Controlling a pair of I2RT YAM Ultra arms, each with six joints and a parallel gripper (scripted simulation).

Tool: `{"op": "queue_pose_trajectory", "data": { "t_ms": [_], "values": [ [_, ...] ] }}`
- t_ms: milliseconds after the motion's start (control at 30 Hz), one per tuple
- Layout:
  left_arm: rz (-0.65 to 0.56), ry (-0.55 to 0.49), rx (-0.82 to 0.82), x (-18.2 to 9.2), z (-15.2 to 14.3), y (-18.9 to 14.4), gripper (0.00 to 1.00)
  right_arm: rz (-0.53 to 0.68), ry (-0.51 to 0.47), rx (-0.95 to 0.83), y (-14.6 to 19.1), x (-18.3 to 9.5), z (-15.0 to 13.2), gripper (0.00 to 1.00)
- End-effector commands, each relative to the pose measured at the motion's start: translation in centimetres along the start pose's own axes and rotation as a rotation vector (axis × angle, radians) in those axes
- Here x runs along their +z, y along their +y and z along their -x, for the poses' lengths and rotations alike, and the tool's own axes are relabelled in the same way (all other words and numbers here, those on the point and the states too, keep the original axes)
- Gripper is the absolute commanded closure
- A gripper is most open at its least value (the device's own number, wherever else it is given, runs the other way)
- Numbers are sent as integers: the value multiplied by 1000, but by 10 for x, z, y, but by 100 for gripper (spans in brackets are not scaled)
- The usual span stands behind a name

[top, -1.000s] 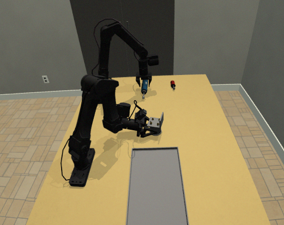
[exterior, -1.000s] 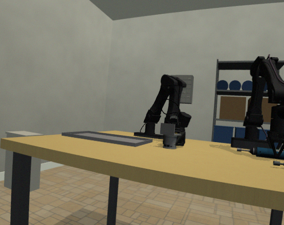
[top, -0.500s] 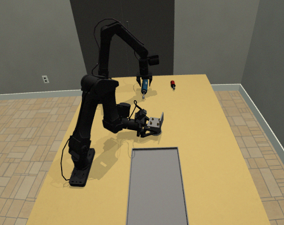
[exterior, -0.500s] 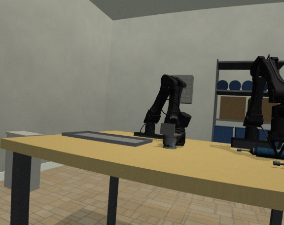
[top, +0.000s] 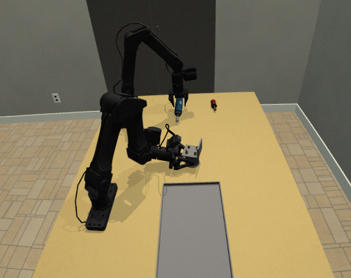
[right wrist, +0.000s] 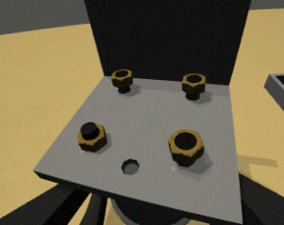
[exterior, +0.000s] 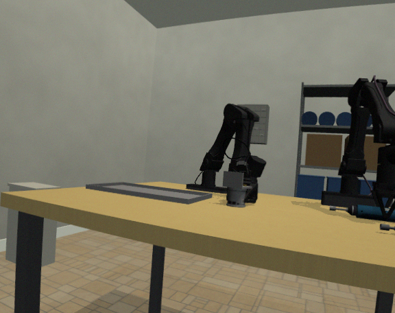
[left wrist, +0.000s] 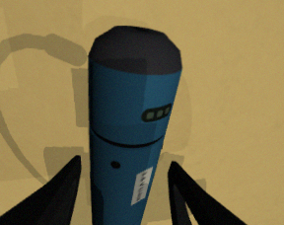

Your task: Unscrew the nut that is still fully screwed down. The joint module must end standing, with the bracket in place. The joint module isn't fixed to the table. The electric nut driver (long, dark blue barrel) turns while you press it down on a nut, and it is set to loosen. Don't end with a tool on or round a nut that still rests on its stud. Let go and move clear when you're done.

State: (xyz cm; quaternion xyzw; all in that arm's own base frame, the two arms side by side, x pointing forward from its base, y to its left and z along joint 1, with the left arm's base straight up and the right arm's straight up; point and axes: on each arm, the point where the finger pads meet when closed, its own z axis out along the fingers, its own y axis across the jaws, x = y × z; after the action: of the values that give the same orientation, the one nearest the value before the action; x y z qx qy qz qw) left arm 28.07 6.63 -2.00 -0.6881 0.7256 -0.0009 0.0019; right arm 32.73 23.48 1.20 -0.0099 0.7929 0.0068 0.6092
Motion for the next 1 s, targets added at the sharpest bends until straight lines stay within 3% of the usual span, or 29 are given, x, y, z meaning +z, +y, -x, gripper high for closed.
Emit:
{"op": "queue_pose_trajectory", "data": {
  "t_ms": [0,967],
  "values": [
    [-31,-23,5,-11,6,-10,35,3,11,-2,2,3,-2,41],
    [-7,-7,2,-2,1,-1,35,3,11,-2,2,3,-2,41]
  ]
}}
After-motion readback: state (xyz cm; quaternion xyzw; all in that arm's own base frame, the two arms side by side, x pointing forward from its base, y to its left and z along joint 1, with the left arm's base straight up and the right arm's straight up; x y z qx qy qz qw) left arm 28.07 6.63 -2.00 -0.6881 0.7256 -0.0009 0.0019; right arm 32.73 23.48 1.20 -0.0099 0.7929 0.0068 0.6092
